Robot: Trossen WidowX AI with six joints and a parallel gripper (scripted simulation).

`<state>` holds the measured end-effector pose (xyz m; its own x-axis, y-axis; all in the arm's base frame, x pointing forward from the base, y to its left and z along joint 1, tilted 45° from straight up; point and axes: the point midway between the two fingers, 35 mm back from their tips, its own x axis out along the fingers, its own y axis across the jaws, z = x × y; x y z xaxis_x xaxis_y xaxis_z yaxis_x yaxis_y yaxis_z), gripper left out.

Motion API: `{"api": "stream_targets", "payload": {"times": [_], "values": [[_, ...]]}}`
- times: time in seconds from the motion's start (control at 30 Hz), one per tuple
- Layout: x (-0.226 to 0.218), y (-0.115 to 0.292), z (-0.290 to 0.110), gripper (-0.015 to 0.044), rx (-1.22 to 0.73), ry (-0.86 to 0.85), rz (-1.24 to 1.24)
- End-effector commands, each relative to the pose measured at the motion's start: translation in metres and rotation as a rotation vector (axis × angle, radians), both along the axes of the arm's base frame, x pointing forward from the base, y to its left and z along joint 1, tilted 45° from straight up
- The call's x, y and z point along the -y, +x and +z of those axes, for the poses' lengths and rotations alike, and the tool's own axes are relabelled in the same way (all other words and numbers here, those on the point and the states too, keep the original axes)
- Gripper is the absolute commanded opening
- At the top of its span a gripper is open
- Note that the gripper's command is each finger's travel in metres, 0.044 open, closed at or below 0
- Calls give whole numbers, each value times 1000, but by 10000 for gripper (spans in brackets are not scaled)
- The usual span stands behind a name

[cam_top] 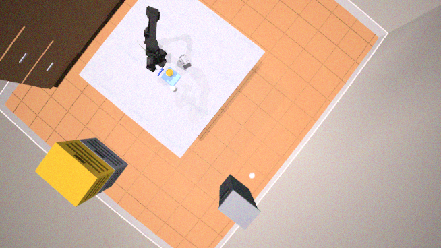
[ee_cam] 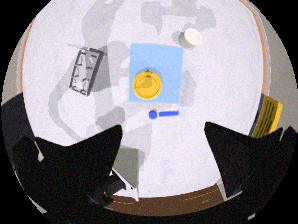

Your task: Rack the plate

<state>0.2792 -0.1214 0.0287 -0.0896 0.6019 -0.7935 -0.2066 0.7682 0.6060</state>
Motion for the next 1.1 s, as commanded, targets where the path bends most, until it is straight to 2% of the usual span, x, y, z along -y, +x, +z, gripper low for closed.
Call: {"api": "stream_targets", "payload": {"times": [0.0,0.37,0.63,1.07], "values": [[-10,-2,-1,400,-73,91,-122],[-13,-1,-2,400,-82,102,-140],[-86,1,-79,400,-80,106,-140],[-93,0,-87,400,-80,107,-139]]}}
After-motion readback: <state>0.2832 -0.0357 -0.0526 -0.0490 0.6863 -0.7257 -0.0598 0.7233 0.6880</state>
